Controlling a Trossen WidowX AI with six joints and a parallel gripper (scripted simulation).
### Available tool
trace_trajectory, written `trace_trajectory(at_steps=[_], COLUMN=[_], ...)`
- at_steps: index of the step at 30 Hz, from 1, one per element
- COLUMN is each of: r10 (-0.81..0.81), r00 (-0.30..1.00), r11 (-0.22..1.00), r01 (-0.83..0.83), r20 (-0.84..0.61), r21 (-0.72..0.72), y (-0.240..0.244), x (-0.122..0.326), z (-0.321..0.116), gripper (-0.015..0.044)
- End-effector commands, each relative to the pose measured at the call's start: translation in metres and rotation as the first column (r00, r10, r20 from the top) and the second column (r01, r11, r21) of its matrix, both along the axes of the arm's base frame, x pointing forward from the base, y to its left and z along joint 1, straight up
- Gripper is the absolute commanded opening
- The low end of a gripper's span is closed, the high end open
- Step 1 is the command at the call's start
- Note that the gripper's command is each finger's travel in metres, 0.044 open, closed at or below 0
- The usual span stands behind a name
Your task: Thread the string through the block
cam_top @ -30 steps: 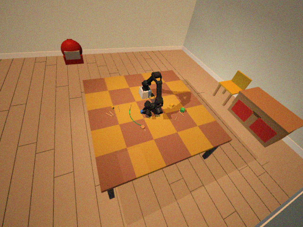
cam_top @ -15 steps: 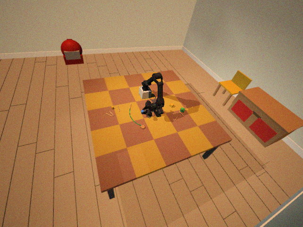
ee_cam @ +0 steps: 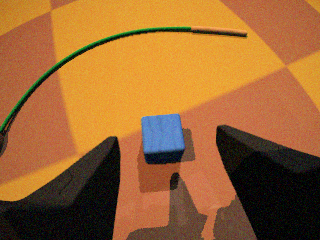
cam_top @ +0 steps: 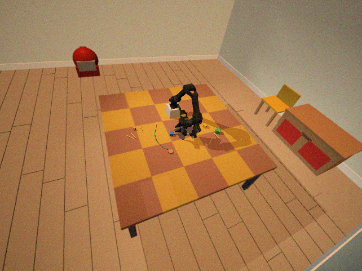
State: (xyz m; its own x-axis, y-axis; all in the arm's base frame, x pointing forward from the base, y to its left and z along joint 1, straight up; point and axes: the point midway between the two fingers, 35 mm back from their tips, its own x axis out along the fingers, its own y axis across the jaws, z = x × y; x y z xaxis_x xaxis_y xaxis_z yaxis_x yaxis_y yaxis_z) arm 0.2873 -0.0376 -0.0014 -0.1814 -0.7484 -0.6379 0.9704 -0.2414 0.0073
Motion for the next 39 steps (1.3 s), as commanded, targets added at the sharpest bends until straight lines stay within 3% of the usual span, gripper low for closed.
trace_trajectory(at_steps=[1,5,7,13,18,26,32,39], r10=[-0.004,-0.004,0.027,0.328,0.623,0.953,0.994,0.927], r00=[1.000,1.000,0.999,0.889,0.675,0.201,-0.063,-0.371], r11=[1.000,1.000,0.999,0.925,0.748,0.297,0.052,-0.223], r01=[0.004,0.004,-0.026,-0.233,-0.367,-0.468,-0.462,-0.409], r20=[0.002,0.002,-0.042,-0.321,-0.396,-0.227,-0.091,0.062], r21=[0.002,0.002,0.025,0.299,0.553,0.832,0.885,0.885], y=[0.001,0.001,-0.001,-0.012,-0.019,-0.029,-0.033,-0.038], x=[0.000,0.000,-0.001,-0.008,-0.013,-0.018,-0.018,-0.018], z=[0.000,0.000,0.000,-0.005,-0.009,-0.012,-0.012,-0.011], gripper=[0.0235,0.0235,0.0288,0.0440,0.0440,0.0440,0.0440,0.0440])
